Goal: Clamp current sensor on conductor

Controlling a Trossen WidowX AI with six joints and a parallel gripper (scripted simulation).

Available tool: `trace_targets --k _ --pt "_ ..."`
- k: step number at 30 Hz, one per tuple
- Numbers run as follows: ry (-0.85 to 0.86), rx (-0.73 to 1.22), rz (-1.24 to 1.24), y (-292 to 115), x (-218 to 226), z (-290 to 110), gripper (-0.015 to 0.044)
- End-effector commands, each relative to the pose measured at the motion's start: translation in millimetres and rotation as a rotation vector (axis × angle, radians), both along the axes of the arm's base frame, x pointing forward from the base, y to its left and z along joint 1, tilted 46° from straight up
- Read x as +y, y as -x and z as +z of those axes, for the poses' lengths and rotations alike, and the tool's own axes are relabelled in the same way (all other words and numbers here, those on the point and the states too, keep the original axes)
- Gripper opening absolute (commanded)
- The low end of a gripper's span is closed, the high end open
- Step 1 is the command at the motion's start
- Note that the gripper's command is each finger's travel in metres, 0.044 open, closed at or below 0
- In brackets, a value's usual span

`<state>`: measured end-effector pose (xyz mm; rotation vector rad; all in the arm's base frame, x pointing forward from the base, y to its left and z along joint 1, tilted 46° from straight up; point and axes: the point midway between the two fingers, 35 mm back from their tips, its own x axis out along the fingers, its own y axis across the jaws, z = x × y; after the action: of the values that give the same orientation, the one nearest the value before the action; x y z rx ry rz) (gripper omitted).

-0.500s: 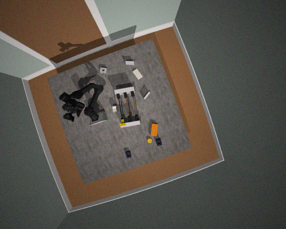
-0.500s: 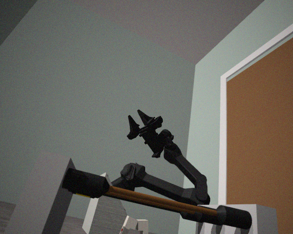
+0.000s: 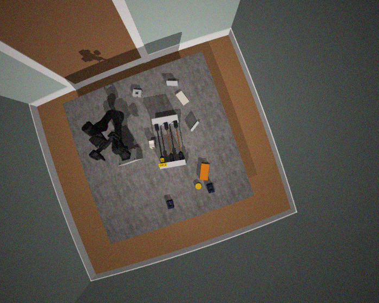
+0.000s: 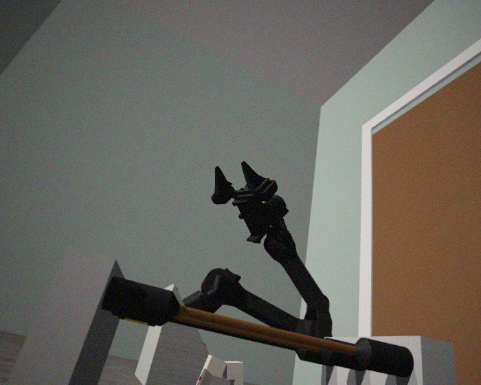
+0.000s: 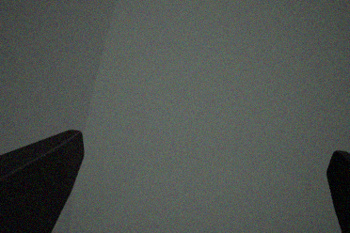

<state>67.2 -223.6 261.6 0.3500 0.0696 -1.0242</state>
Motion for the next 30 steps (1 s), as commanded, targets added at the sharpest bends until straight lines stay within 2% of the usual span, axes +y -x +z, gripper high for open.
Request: trace_targets --k 1,8,15,23,30 --pt "0.052 0.034 0.139 -39 1 8 0.044" --pt "0.14 0.052 0.354 -103 20 19 0.044" --pt "0.23 0.029 0.564 -164 62 33 0.044" --pt "0.306 -0.041 0.8 -220 136 49 0.044" --pt "0.37 -0.107 0.997 -247 215 60 0.044"
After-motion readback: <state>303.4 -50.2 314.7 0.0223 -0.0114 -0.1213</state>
